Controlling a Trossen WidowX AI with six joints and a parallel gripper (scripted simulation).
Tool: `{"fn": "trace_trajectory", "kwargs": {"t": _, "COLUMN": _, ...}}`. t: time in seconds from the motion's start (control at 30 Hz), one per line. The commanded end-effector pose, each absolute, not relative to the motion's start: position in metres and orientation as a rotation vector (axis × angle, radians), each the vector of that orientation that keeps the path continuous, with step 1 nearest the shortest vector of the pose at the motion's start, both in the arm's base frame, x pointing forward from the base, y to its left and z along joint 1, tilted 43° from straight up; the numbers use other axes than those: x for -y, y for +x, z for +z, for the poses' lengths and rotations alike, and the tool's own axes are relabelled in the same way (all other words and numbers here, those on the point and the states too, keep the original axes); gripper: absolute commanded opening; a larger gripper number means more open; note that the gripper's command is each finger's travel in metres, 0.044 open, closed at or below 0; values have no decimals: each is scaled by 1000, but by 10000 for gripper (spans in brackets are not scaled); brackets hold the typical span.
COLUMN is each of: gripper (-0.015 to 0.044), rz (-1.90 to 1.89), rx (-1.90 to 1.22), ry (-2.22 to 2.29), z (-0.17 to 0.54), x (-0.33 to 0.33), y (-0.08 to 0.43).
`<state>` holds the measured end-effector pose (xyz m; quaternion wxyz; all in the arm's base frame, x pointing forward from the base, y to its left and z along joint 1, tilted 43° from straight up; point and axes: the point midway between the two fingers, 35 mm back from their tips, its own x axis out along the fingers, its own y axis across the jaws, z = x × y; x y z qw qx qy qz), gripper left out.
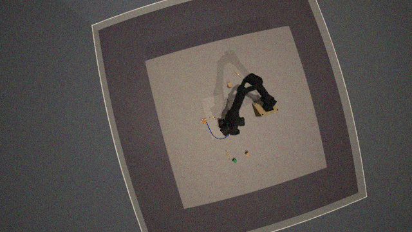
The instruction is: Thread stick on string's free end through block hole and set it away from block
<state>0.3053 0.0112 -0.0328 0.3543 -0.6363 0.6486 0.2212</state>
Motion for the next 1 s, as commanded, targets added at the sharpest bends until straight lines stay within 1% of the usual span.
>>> {"fn": "trace_trajectory", "kwargs": {"t": 0.0, "gripper": 125, "rz": 576, "rx": -1687, "ry": -1651, "z": -38, "x": -5, "y": 302}}
{"fn": "trace_trajectory", "kwargs": {"t": 0.3, "gripper": 125, "rz": 576, "rx": -1687, "ry": -1651, "z": -39, "x": -4, "y": 302}}
{"fn": "trace_trajectory", "kwargs": {"t": 0.47, "gripper": 0, "rz": 573, "rx": -1684, "ry": -1645, "z": -38, "x": -5, "y": 303}}
{"fn": "trace_trajectory", "kwargs": {"t": 0.97, "gripper": 0, "rz": 629, "rx": -1639, "ry": -1629, "z": -38, "x": -4, "y": 305}}
